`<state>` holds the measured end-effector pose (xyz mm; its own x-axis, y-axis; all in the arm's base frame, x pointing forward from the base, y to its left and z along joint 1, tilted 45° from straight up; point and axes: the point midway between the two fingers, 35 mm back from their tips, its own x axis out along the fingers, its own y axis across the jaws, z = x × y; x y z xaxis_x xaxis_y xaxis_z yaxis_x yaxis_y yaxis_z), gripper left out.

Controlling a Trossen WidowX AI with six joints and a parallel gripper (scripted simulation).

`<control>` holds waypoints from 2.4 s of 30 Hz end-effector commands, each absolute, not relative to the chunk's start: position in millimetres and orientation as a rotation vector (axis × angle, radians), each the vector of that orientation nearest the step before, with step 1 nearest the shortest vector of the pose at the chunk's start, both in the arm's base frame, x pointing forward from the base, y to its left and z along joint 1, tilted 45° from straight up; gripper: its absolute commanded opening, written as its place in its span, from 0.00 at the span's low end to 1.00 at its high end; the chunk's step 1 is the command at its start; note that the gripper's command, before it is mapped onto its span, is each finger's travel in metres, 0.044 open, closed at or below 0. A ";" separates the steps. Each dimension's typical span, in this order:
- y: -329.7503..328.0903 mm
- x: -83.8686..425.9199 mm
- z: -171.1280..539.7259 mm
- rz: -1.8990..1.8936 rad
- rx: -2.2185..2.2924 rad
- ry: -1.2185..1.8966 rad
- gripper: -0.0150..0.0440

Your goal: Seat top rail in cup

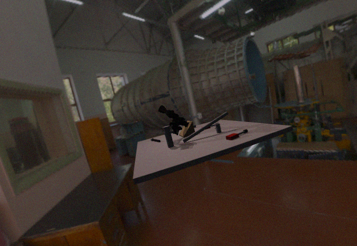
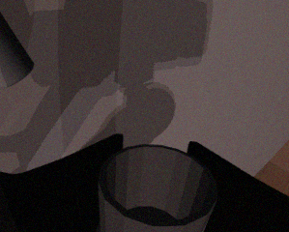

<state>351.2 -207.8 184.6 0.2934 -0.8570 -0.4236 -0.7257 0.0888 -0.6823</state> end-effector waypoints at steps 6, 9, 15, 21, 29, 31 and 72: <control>-204.7 345.9 181.4 -0.099 -1.712 1.453 0.25; -202.9 342.6 180.1 -0.053 -1.739 1.448 0.25; -201.3 339.3 179.0 -0.008 -1.764 1.442 0.25; -199.4 335.2 177.7 0.046 -1.794 1.434 0.25; -197.0 329.2 176.2 0.124 -1.834 1.421 0.25; -196.3 327.2 175.9 0.149 -1.847 1.417 0.25; -192.2 312.7 174.0 0.331 -1.934 1.380 0.25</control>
